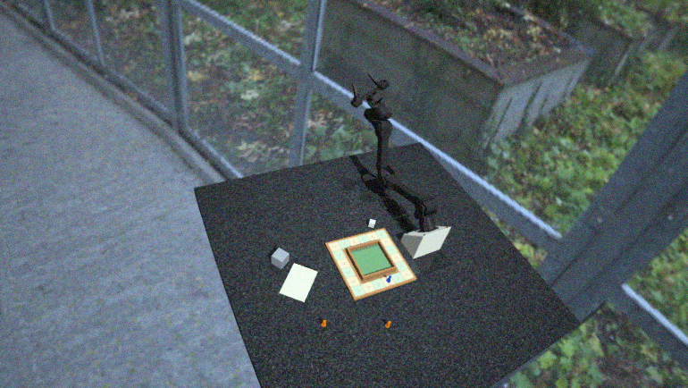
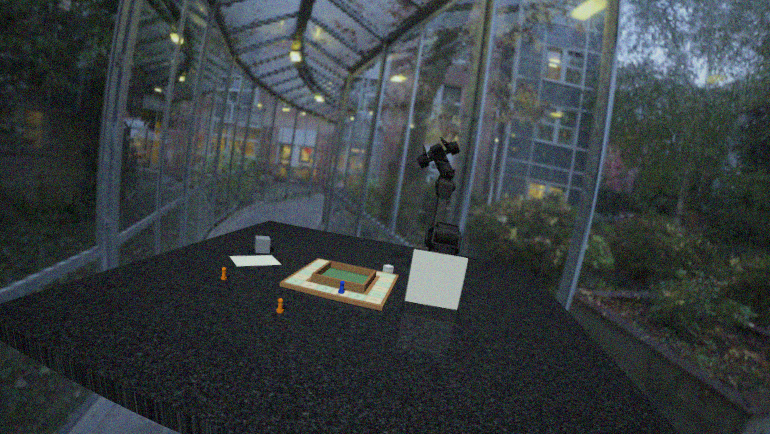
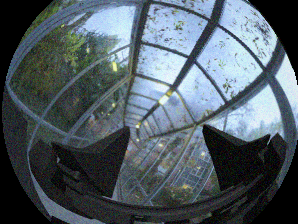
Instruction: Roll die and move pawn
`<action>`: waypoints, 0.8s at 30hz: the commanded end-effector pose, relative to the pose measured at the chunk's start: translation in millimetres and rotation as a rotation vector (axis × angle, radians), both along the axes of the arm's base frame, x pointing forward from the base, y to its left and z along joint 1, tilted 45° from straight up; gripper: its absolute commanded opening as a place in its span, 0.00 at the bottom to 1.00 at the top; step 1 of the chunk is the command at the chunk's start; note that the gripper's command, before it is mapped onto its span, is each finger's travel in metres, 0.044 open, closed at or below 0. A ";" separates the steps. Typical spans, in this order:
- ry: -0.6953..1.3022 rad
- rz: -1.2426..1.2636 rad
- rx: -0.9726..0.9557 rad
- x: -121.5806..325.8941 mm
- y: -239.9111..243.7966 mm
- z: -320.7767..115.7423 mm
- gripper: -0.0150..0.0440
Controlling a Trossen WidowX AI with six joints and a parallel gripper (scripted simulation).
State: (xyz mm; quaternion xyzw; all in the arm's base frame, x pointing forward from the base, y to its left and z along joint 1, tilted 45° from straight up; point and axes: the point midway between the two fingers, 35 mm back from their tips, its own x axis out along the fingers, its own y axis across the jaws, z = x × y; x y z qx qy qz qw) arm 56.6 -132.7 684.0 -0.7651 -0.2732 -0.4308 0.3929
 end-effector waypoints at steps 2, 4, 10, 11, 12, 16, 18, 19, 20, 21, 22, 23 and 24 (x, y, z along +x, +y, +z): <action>0.005 -0.050 -0.050 -0.9 11.8 -0.8 0.84; 0.022 -0.186 -0.190 -0.5 43.6 -5.1 0.75; 0.084 -0.592 -0.628 24.6 128.7 -34.9 0.72; 0.096 -0.656 -0.704 31.9 140.7 -42.5 0.72; 0.109 -0.719 -0.782 39.8 151.9 -50.6 0.72; 0.167 -0.951 -1.099 76.5 186.2 -89.0 0.72; 0.199 -1.054 -1.264 96.8 197.1 -111.2 0.72; 0.215 -1.102 -1.348 107.1 200.8 -123.0 0.72; 0.233 -1.146 -1.433 117.3 203.5 -135.2 0.72; 0.249 -1.189 -1.520 127.5 205.1 -147.3 0.72; 0.267 -1.228 -1.607 137.6 205.6 -159.8 0.72; 0.284 -1.263 -1.696 147.4 205.0 -172.6 0.72; 0.302 -1.294 -1.786 156.9 203.5 -185.7 0.72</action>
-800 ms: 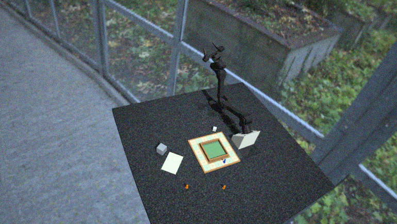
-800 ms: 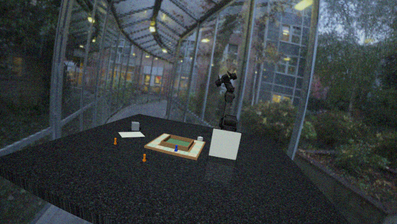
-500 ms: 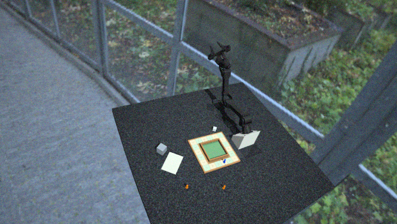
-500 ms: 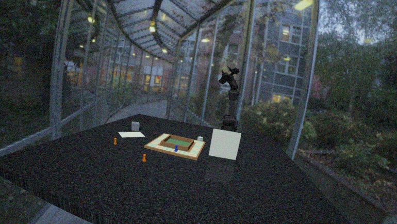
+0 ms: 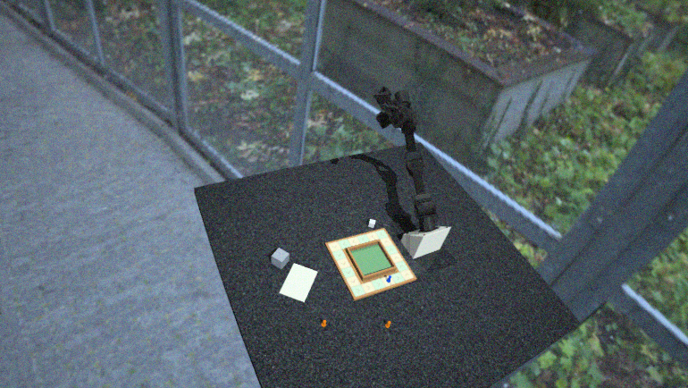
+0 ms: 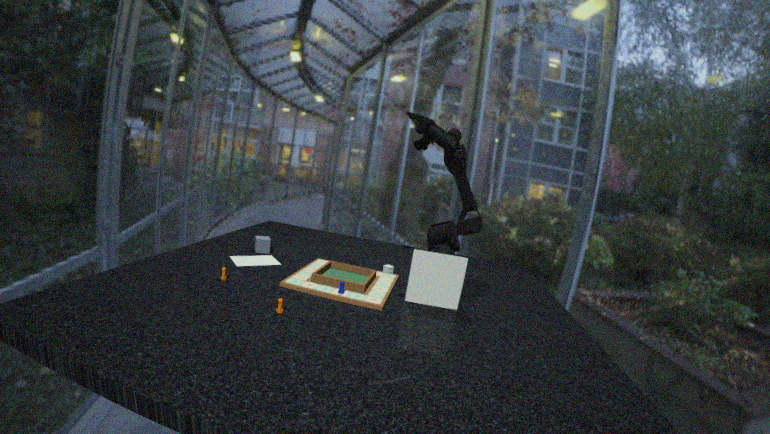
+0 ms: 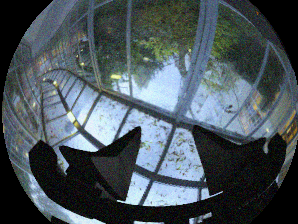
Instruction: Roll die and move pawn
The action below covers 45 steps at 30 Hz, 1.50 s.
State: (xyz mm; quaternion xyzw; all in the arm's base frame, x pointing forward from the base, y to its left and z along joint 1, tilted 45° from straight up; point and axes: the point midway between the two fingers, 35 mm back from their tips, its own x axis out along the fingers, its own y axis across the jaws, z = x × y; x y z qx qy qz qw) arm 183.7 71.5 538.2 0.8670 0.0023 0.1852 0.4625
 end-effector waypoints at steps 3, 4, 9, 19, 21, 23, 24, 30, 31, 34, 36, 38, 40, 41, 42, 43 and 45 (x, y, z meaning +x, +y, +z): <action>0.219 -0.273 -0.449 55.9 -11.0 -80.5 0.72; 0.262 -0.311 -0.522 63.4 -16.2 -94.3 0.72; 0.484 -0.445 -0.829 88.3 -50.7 -158.6 0.72; 0.909 -0.516 -1.248 90.2 -119.1 -255.7 0.72; 1.047 -0.500 -1.363 82.3 -138.8 -282.0 0.72; 1.189 -0.463 -1.469 70.7 -157.7 -307.1 0.72; 1.261 -0.436 -1.519 63.6 -166.7 -319.0 0.72; 1.719 -0.119 -1.769 2.6 -216.6 -382.6 0.72; 1.793 -0.036 -1.796 -10.4 -223.0 -391.6 0.72; 1.948 0.190 -1.835 -42.3 -234.4 -410.3 0.72; 1.958 0.207 -1.837 -44.7 -235.0 -411.5 0.72; 1.957 0.208 -1.836 -44.7 -232.1 -414.5 0.72; 1.957 0.208 -1.836 -44.7 -231.3 -415.3 0.72; 1.957 0.208 -1.836 -44.7 -231.3 -415.3 0.72; 1.957 0.208 -1.836 -44.7 -231.3 -415.3 0.72; 1.957 0.208 -1.836 -44.7 -231.3 -415.3 0.72; 1.957 0.208 -1.836 -44.9 -230.2 -416.4 0.72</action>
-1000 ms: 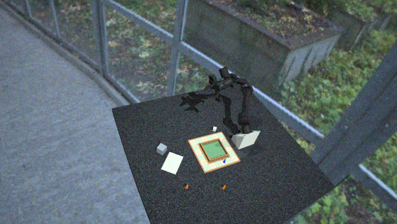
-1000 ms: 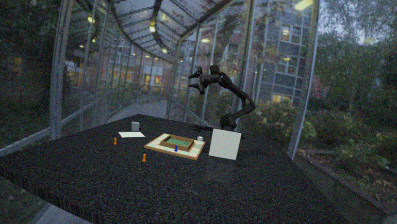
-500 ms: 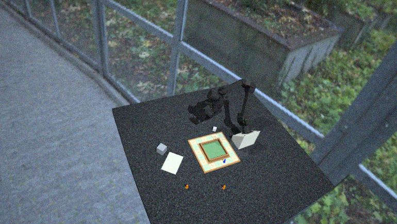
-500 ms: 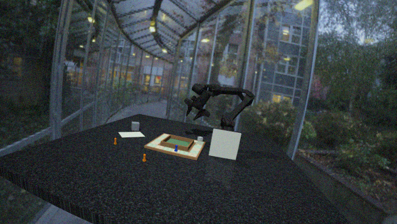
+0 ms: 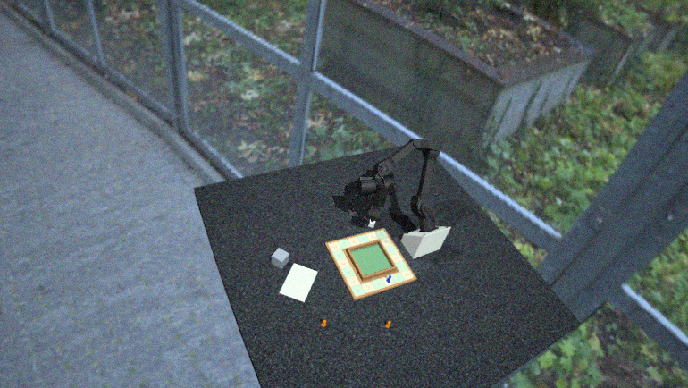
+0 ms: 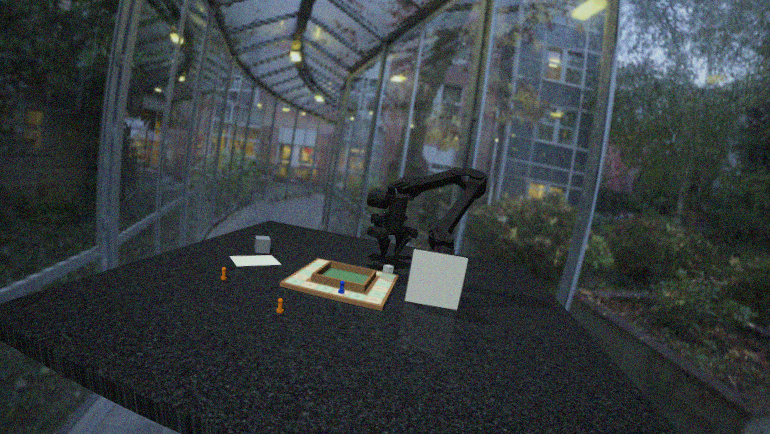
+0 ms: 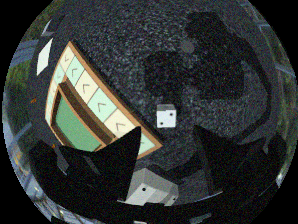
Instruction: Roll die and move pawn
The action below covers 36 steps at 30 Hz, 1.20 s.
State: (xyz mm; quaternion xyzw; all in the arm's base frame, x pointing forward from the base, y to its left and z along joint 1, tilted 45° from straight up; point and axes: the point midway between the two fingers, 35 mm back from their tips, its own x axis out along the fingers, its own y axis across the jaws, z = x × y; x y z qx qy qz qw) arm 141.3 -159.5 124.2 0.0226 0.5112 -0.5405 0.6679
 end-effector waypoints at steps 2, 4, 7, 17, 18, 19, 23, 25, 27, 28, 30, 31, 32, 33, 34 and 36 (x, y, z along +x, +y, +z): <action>0.018 0.003 -0.001 -2.8 -1.5 -4.8 0.72; 0.018 0.003 -0.001 -3.8 -7.3 -10.6 0.72; 0.018 0.003 -0.002 -4.4 -9.9 -13.0 0.72; 0.017 0.002 -0.001 -5.5 -20.3 -23.8 0.72; 0.017 0.002 -0.001 -5.7 -21.5 -24.9 0.72; 0.017 0.002 -0.001 -5.9 -22.6 -26.0 0.72; 0.017 0.003 -0.002 -6.9 -27.1 -30.4 0.72; 0.018 0.003 -0.003 -7.6 -29.4 -32.5 0.72; 0.018 0.003 -0.004 -8.2 -31.5 -34.4 0.72; 0.018 0.003 -0.004 -8.3 -32.0 -34.9 0.72; 0.018 0.003 -0.004 -8.4 -32.2 -35.1 0.68; 0.018 0.003 -0.004 -8.4 -32.2 -35.1 0.63; 0.018 0.003 -0.004 -8.4 -32.2 -35.1 0.59; 0.018 0.003 -0.004 -8.4 -32.2 -35.1 0.54; 0.018 0.003 -0.004 -8.4 -32.2 -35.1 0.50; 0.018 0.003 -0.004 -8.4 -32.2 -35.1 0.44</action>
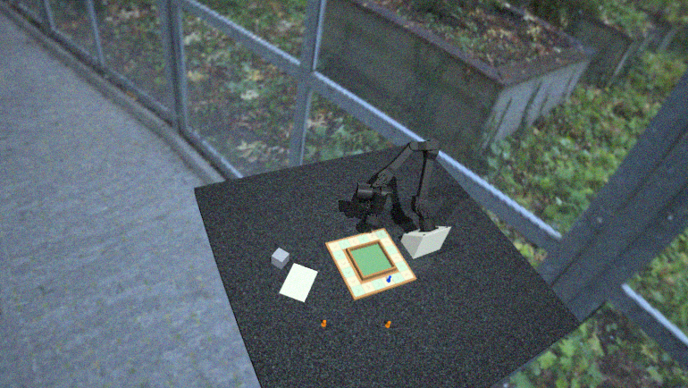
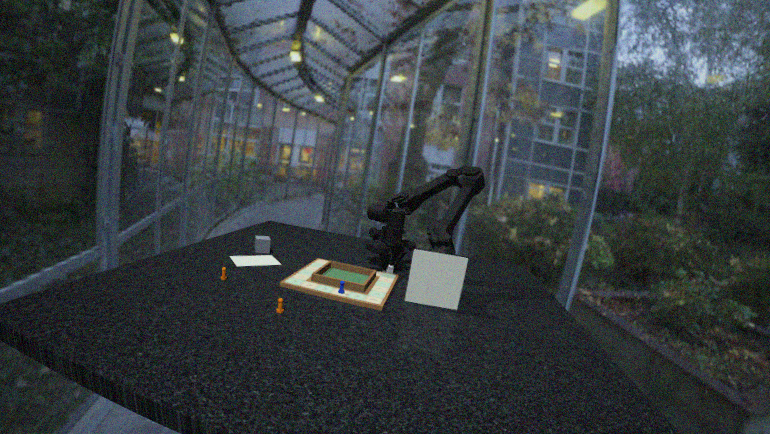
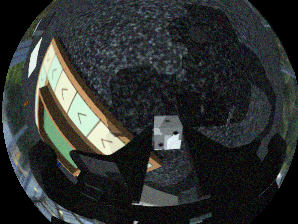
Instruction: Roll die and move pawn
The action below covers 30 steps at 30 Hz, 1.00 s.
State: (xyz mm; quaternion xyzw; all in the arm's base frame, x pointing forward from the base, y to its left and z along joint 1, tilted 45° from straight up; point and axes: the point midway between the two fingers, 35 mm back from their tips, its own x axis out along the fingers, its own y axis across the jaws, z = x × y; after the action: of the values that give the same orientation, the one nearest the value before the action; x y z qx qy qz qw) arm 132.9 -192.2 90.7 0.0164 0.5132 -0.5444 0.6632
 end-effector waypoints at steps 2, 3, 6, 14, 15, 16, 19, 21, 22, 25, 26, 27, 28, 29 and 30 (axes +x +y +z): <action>0.003 0.007 0.006 0.0 0.5 -1.6 0.42; 0.003 0.007 0.006 0.0 0.5 -1.6 0.41; 0.003 0.007 0.006 0.0 0.5 -1.6 0.37; -0.003 0.006 0.026 8.3 16.7 10.6 0.25; -0.003 0.006 0.028 9.6 19.7 13.0 0.25; -0.004 0.006 0.031 10.7 22.7 15.5 0.25; -0.004 0.005 0.037 13.4 31.8 23.3 0.25; -0.004 0.005 0.039 14.7 37.9 28.7 0.25; -0.003 0.005 0.040 15.3 40.8 31.5 0.25; -0.002 0.004 0.041 16.3 49.7 40.3 0.25; -0.002 0.004 0.041 16.5 52.6 43.3 0.25; -0.001 0.004 0.040 16.5 55.5 46.4 0.25; 0.000 0.004 0.039 16.5 58.4 49.5 0.25; 0.000 0.004 0.038 16.4 61.2 52.7 0.25; 0.001 0.004 0.037 16.2 63.9 55.9 0.25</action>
State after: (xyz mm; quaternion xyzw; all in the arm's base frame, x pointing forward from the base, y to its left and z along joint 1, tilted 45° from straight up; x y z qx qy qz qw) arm 148.3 -135.4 135.4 0.0281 0.5284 -0.5295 0.6630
